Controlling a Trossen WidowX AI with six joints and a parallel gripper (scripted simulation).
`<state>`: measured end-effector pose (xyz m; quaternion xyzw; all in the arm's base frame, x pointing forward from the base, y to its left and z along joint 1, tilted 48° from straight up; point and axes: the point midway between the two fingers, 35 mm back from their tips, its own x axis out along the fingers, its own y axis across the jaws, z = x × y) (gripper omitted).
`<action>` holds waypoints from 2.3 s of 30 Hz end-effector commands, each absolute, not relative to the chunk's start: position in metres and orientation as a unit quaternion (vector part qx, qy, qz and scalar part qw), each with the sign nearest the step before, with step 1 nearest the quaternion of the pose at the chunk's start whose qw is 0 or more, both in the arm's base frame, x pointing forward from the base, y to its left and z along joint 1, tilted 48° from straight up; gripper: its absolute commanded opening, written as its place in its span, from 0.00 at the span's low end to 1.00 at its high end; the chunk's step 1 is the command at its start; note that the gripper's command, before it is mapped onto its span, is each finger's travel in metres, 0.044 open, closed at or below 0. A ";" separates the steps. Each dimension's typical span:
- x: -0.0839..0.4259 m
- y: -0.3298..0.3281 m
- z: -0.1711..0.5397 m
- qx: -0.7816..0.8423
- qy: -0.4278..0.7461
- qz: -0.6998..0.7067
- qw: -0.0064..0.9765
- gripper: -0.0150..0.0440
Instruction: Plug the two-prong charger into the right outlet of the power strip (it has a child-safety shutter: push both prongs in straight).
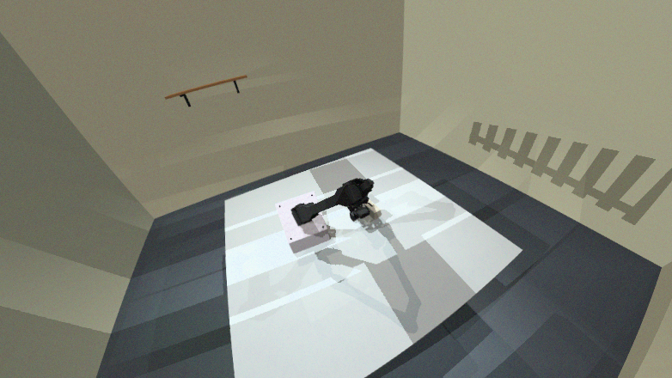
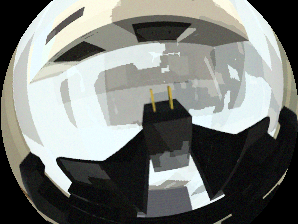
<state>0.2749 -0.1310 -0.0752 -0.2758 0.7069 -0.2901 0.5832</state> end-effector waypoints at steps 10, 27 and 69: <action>0.290 -0.134 -0.074 -0.270 0.702 -0.300 0.587 0.25; 0.306 -0.137 -0.074 -0.263 0.699 -0.307 0.590 0.25; 0.310 -0.138 -0.074 -0.263 0.699 -0.307 0.590 0.25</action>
